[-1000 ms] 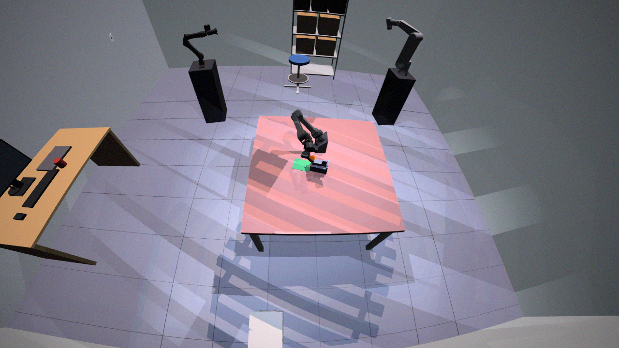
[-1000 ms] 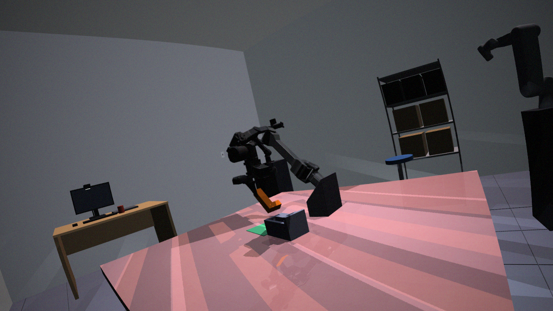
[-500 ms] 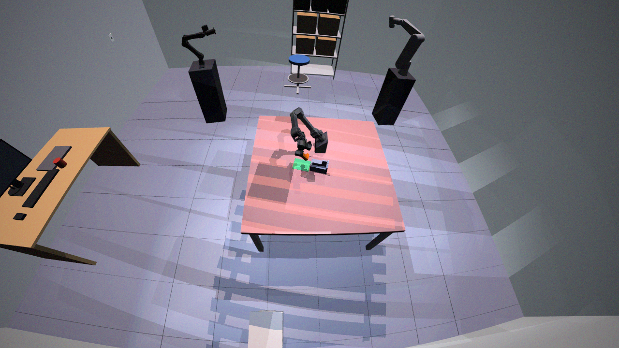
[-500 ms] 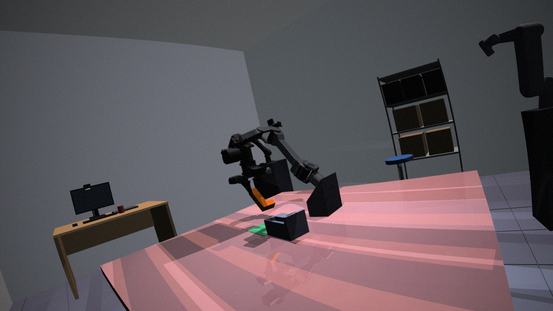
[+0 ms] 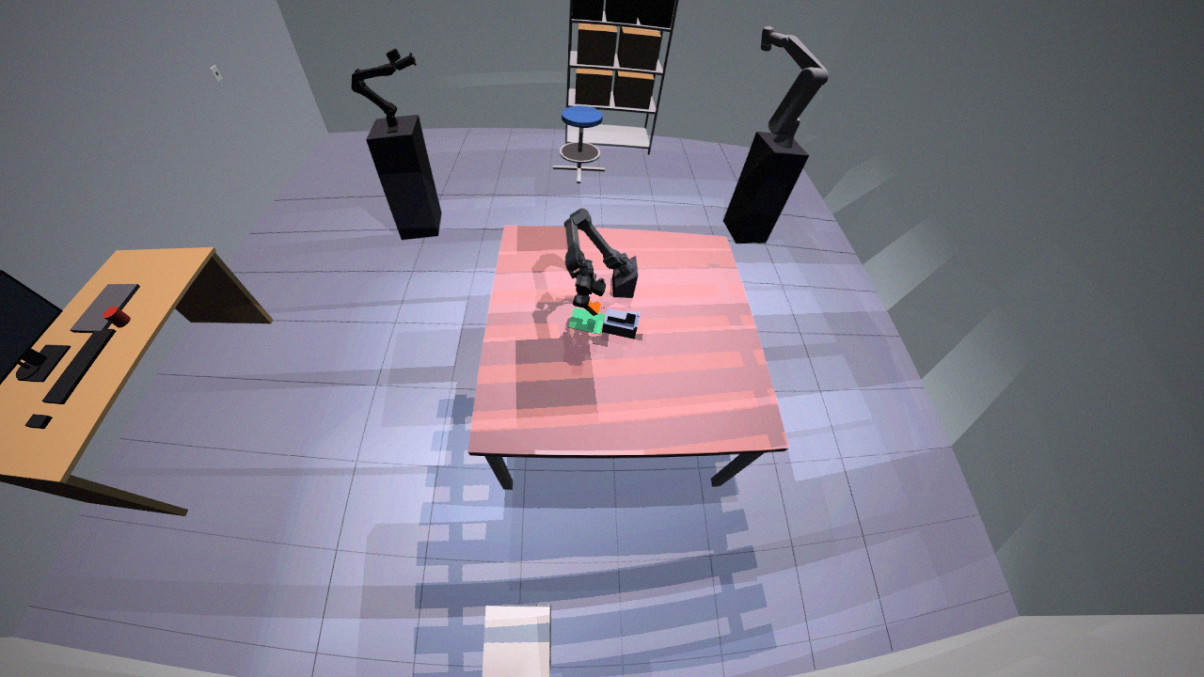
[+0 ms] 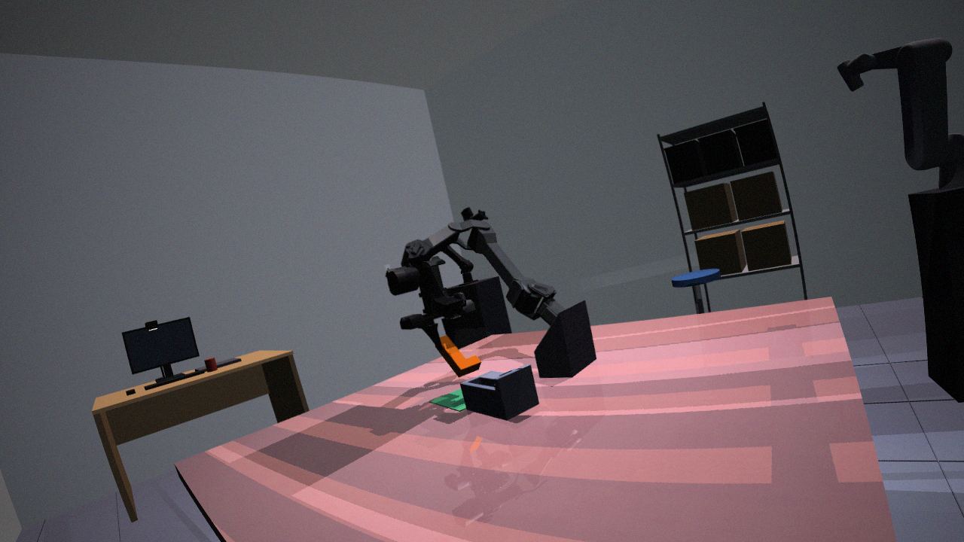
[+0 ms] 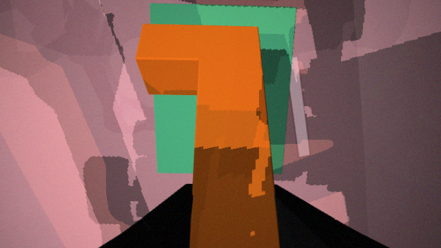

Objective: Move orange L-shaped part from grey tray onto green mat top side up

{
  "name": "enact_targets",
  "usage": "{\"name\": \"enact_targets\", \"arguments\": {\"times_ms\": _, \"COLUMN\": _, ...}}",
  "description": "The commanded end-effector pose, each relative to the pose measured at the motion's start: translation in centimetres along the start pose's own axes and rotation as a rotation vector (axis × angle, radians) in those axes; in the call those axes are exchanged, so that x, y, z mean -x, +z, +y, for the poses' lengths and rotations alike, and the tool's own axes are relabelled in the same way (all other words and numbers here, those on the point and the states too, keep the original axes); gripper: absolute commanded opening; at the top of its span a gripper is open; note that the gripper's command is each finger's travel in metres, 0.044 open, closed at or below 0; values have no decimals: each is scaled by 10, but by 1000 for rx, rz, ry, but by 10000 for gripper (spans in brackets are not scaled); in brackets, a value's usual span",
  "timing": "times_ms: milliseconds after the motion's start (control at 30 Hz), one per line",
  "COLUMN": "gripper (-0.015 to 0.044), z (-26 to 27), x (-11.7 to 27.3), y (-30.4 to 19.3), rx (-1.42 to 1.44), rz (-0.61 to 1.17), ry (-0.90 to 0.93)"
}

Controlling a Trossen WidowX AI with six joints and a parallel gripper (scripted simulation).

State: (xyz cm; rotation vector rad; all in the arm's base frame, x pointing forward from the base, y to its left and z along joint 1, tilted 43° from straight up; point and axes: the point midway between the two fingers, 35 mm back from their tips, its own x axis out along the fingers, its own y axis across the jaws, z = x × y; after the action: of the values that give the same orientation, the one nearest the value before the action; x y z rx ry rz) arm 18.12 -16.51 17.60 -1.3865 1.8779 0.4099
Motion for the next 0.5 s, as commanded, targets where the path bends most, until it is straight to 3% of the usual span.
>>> {"name": "enact_targets", "arguments": {"times_ms": 0, "gripper": 0, "z": 0, "x": -5, "y": 1, "rx": 2, "rz": -2, "ry": -1}}
{"name": "enact_targets", "arguments": {"times_ms": 467, "gripper": 0, "z": 0, "x": -27, "y": 0, "rx": 2, "rz": 0, "ry": -2}}
